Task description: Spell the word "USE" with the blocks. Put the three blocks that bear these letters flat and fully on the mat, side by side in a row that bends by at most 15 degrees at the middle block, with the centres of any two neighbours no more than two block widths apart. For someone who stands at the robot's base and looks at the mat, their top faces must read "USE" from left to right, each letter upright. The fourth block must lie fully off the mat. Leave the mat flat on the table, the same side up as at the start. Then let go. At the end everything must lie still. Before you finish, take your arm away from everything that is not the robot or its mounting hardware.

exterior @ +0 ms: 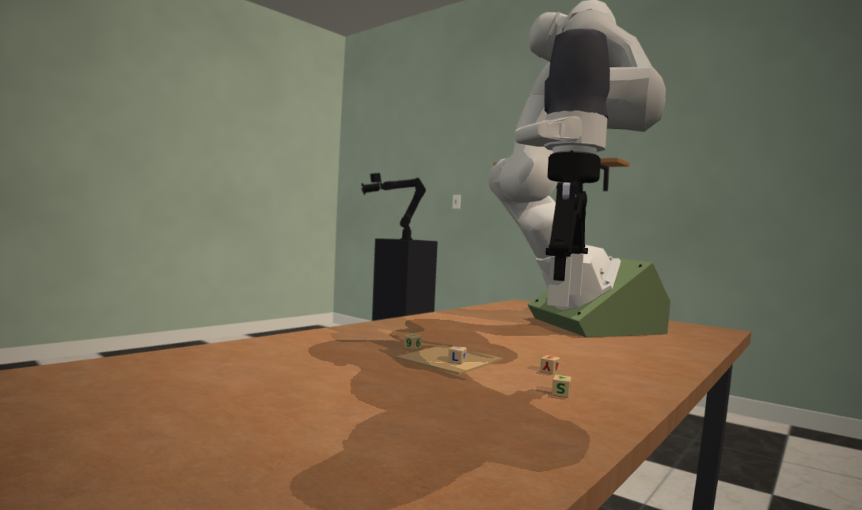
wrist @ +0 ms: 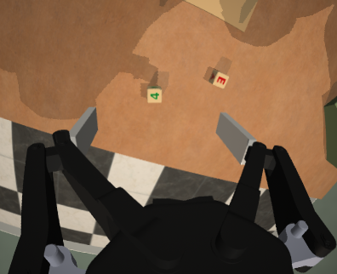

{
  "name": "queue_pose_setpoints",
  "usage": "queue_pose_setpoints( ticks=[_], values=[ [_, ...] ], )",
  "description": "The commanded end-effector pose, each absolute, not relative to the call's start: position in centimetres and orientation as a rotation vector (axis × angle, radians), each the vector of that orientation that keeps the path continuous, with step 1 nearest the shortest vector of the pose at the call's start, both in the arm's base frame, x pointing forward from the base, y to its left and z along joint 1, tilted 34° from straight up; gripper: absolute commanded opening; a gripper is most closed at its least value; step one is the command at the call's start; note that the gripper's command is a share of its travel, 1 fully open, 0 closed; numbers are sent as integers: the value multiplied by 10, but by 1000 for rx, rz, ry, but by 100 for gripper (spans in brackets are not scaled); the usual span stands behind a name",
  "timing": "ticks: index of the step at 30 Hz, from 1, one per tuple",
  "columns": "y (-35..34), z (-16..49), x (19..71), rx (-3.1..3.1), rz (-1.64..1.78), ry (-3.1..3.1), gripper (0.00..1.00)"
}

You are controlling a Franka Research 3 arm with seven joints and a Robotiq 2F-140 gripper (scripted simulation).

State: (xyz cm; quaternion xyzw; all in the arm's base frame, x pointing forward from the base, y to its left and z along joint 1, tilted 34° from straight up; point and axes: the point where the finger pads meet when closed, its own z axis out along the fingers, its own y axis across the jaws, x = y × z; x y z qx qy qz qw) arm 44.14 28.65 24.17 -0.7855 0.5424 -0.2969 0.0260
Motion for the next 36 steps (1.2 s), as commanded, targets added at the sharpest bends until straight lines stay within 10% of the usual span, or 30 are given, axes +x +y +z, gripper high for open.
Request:
queue_pose_setpoints(
  ticks=[1, 36],
  values=[
    [287, 239, 440, -2280, -888, 1822, 100],
    [283, 231, 445, -1573, -774, 2295, 100]
  ],
)
